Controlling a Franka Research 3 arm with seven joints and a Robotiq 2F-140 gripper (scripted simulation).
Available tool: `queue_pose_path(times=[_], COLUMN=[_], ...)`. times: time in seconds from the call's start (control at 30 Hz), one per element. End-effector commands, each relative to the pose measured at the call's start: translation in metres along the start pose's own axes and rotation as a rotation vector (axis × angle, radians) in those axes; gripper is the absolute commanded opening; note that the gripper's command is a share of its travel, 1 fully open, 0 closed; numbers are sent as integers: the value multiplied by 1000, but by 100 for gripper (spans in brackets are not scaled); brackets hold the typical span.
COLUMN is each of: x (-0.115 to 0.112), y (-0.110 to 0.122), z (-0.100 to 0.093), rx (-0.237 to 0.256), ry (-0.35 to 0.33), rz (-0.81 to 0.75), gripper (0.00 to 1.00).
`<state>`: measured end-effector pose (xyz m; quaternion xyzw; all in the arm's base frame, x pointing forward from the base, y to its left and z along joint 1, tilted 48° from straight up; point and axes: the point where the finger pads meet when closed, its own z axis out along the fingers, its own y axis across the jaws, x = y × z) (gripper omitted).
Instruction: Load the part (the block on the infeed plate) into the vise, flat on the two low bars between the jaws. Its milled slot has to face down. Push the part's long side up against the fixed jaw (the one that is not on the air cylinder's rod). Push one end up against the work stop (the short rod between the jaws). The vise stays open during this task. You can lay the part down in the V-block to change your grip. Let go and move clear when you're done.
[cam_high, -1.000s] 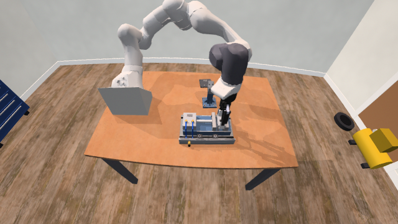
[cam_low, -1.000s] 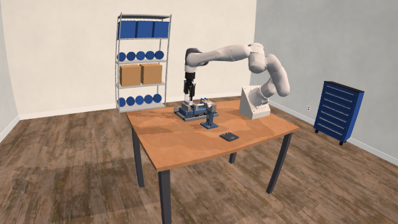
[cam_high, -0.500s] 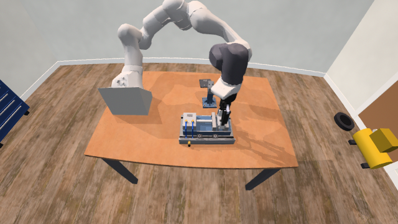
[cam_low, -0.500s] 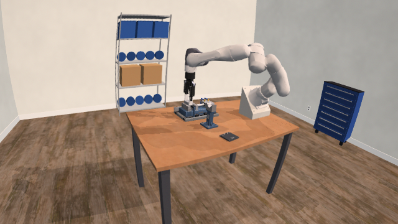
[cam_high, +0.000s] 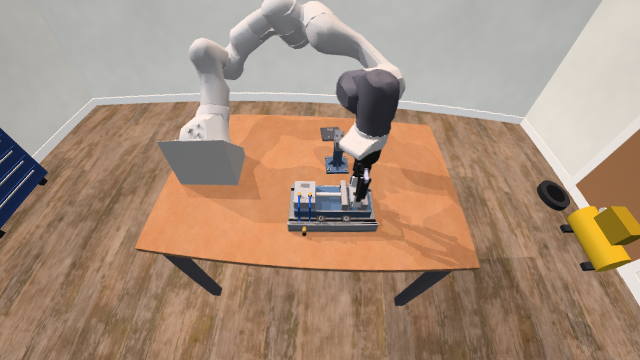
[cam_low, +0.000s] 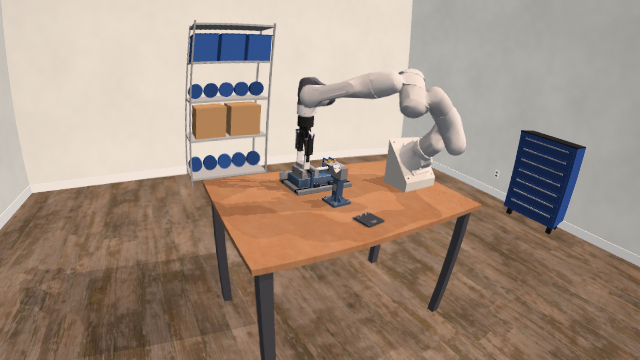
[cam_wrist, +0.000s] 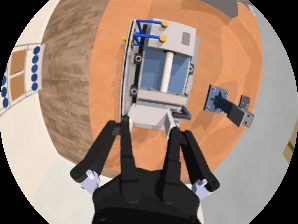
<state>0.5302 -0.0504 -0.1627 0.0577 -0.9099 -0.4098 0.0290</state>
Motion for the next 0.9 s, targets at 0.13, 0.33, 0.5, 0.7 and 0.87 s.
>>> queue_pose_path(times=[0.13,0.33,0.5,0.7,0.87], x=[-1,-1,-1,-1,-1], y=[0,0,0,0,0], z=[-3,-2,-2,-1,-1], rx=[0,0,0,0,0], ry=[-5,-5,-5,-5,-5], rz=[7,7,7,7,7], gripper=[0,0,0,0,0])
